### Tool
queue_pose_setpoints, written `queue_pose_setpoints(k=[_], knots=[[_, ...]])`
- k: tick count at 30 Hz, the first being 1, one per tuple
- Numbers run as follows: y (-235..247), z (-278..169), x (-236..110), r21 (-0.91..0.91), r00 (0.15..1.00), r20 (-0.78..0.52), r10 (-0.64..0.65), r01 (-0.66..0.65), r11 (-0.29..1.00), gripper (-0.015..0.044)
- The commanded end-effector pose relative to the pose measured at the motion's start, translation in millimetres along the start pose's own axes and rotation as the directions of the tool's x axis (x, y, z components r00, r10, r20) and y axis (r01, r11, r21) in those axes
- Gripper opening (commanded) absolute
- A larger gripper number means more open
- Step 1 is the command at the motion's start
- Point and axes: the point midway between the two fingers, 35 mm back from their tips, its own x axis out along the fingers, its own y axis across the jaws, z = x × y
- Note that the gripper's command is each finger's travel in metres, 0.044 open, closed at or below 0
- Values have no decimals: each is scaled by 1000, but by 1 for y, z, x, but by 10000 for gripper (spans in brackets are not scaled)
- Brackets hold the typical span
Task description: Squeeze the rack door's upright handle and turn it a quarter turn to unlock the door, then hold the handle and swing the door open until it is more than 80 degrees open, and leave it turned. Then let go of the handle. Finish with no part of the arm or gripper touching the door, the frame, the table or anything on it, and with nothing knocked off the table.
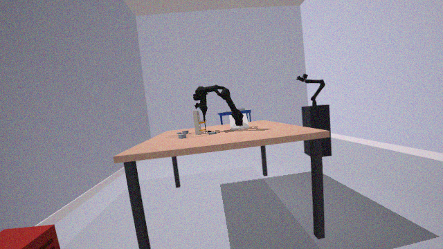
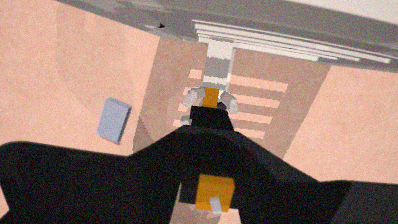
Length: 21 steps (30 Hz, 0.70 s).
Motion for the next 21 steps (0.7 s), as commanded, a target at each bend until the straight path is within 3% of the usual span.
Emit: queue_pose_setpoints(k=[1,6,11,21], knots=[[0,0,1,-3,1000,-2,2,-2,1000,16],[0,0,1,-35,1000,-2,1,-1,999,14],[0,0,1,-271,1000,-5,-4,3,963,14],[0,0,1,-696,1000,-12,-15,3,718,14]])
